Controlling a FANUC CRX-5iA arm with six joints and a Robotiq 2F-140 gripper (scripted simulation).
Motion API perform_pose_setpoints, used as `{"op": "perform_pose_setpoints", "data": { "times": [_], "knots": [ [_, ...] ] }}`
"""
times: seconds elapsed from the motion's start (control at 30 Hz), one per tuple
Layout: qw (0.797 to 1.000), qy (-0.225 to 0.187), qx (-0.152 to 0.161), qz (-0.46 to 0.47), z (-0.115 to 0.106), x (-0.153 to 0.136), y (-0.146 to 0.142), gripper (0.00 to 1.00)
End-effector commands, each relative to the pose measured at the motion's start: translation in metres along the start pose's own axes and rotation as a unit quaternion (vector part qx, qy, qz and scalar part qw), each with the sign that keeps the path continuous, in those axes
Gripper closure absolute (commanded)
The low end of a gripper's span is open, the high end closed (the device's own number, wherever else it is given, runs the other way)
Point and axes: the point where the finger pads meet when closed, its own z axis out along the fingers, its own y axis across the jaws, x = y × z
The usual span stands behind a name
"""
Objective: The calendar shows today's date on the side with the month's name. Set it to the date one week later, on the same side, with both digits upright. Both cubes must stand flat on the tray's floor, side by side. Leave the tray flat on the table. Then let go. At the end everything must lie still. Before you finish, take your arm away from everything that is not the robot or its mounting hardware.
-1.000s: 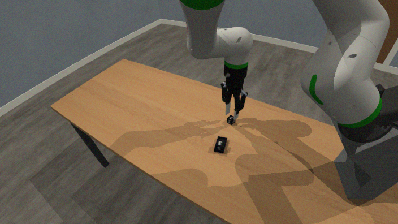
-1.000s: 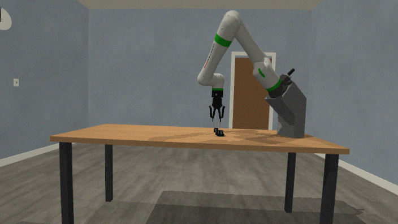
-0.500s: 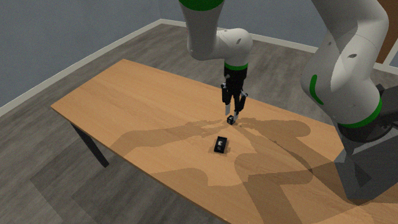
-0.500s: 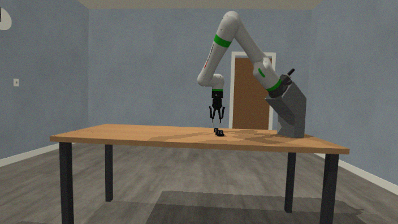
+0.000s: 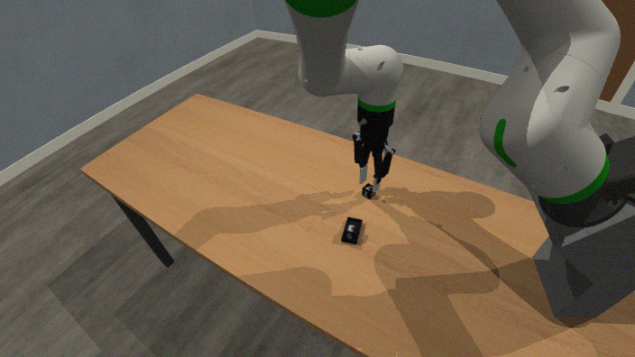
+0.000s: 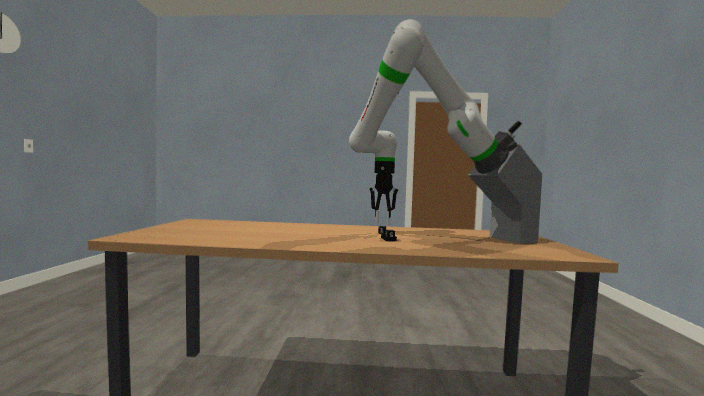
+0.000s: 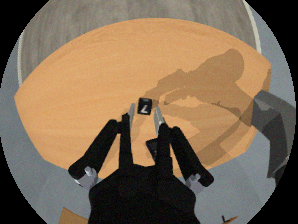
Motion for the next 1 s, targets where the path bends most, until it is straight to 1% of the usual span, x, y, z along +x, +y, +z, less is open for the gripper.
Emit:
{"op": "perform_pose_setpoints", "data": {
  "times": [0.0,0.7,0.87,0.97],
  "knots": [
    [1.000,0.000,0.000,0.000,-0.0001,0.0002,-0.0001,0.71],
    [1.000,0.000,0.000,0.000,-0.0003,0.0002,-0.0001,0.71],
    [1.000,0.000,0.000,0.000,-0.0026,0.0002,-0.0001,0.71],
    [1.000,0.000,0.000,0.000,-0.0082,0.0002,-0.0001,0.71]
  ]
}}
